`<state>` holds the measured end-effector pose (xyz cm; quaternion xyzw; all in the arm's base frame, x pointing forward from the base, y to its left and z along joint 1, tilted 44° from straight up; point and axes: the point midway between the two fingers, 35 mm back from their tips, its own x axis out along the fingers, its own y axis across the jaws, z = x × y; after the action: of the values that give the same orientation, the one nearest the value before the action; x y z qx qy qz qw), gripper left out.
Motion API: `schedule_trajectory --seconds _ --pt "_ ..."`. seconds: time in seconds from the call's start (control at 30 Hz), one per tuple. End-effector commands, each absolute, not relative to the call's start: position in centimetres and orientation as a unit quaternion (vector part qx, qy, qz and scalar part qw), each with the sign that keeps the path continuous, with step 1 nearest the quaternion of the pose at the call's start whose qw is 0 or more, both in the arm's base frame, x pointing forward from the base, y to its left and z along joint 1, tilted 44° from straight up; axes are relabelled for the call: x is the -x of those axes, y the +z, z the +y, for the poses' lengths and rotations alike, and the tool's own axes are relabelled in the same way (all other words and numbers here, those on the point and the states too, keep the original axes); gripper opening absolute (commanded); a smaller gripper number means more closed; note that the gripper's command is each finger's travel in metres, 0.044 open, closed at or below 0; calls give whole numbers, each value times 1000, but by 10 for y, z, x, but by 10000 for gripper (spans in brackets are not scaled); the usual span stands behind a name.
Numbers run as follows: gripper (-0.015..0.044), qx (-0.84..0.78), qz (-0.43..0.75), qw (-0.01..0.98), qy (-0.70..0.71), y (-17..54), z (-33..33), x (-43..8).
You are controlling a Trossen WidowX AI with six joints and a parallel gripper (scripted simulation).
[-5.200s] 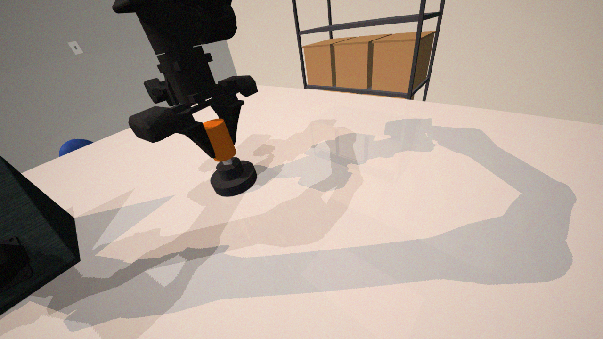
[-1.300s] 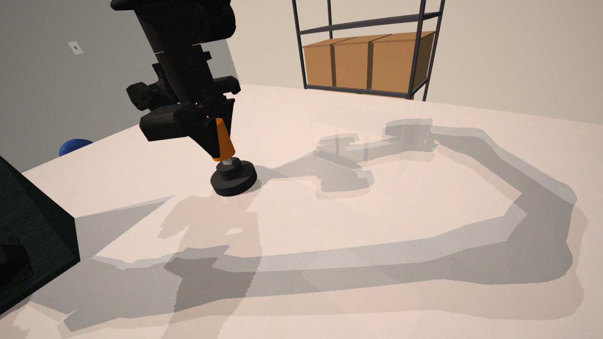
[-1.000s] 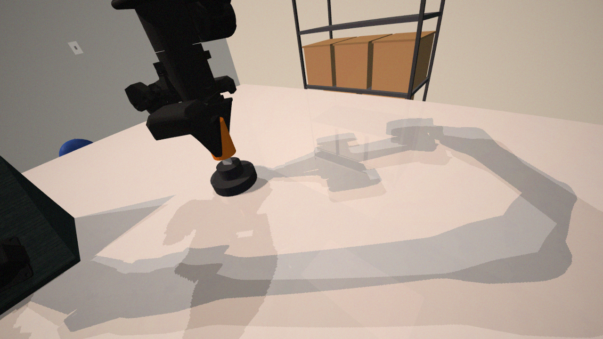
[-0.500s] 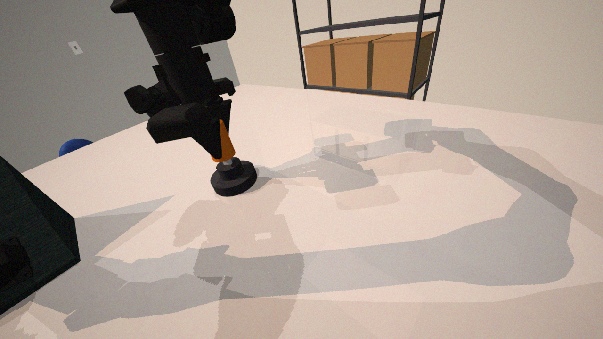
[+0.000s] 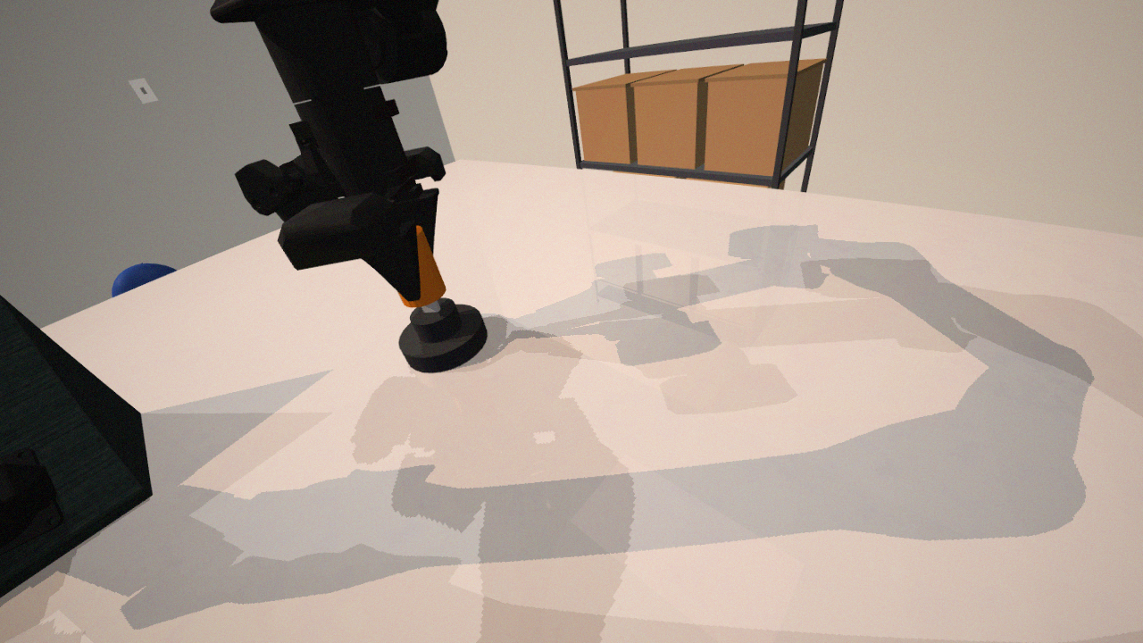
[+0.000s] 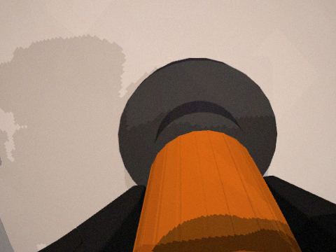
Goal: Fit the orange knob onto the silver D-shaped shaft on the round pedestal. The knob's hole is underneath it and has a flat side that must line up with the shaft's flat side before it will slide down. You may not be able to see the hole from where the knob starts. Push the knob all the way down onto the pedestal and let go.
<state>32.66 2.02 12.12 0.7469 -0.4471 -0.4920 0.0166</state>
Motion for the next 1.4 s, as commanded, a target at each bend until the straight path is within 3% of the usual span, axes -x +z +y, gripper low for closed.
schedule_trajectory --seconds 0.0,0.17,1.37 --pt "0 -748 -433 35 -502 124 23 -328" --pt "0 -743 -392 93 -534 125 24 -329" --pt "0 -741 -378 113 -544 124 23 -328"
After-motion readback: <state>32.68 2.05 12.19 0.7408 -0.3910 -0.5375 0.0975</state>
